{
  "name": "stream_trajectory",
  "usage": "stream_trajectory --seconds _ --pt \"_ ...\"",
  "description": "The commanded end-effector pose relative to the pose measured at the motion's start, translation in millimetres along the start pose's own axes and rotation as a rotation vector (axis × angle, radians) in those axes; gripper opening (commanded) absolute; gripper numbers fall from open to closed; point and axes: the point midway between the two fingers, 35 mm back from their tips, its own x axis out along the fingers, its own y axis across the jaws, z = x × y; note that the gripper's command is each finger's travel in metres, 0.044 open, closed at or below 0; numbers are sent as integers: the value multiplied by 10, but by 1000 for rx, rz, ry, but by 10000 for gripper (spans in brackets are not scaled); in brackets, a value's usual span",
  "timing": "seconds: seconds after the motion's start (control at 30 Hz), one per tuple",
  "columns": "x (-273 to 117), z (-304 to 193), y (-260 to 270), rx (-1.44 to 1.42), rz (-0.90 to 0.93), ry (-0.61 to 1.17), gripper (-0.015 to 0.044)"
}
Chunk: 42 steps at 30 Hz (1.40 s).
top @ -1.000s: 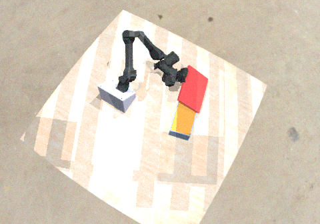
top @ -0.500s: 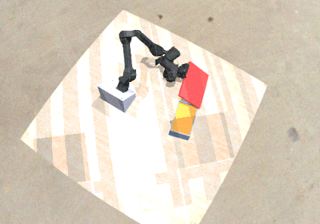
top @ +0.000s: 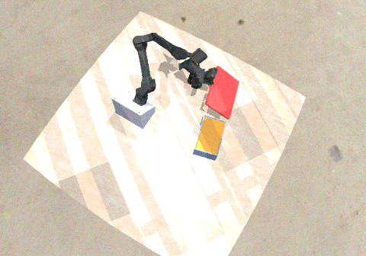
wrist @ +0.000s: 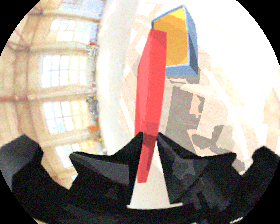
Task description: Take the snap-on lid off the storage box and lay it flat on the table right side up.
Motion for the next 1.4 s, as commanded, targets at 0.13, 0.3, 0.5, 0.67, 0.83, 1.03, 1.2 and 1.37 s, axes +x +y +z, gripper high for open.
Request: stream_trajectory --seconds 0.13,0.3,0.5,0.67,0.83,1.03,1.2,1.37 --pt "-42 -194 43 -8 20 0 0" --pt "-50 -295 37 -8 20 0 0" --pt "-61 -416 30 -8 21 1 0" --pt "-70 -517 25 -7 21 2 0" --pt "-72 -549 23 -7 22 2 0" --pt "-49 -532 -11 -7 22 2 0" --pt "-9 -516 -66 -7 22 2 0" --pt "30 -510 -114 -7 22 3 0"
